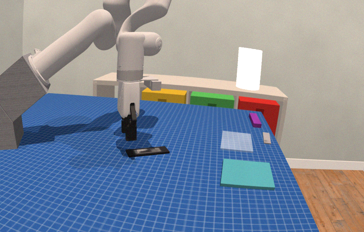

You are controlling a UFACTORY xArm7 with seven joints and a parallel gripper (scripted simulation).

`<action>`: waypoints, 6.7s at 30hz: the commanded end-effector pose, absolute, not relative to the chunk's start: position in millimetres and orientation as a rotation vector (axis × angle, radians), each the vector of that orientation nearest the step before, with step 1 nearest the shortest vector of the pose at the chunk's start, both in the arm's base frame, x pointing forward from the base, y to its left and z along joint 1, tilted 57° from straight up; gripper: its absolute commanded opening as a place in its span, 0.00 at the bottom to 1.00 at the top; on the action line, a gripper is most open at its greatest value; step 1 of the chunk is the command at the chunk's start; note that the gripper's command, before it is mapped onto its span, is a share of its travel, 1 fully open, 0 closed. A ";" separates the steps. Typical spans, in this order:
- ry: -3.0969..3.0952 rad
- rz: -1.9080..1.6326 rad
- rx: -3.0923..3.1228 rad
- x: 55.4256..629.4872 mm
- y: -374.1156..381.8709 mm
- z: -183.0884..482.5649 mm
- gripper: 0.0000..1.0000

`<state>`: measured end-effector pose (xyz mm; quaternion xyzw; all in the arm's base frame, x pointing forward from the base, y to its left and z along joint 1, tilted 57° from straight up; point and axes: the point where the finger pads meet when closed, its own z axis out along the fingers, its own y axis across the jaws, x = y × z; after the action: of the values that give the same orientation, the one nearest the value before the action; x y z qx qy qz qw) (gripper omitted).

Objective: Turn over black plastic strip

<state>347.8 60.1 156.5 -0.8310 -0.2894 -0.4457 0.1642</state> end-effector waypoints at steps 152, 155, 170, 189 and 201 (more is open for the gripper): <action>-0.824 -1.273 -2.368 375.7 80.5 132.8 0.61; -0.824 -1.273 -2.368 376.4 81.0 132.2 0.61; -0.824 -1.273 -2.368 379.5 83.6 129.5 0.61; -0.824 -1.273 -2.368 381.9 85.6 127.6 0.61; -0.824 -1.273 -2.368 382.0 85.6 127.5 0.61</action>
<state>381.8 86.3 127.3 -0.8307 -0.2896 -0.4461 0.1645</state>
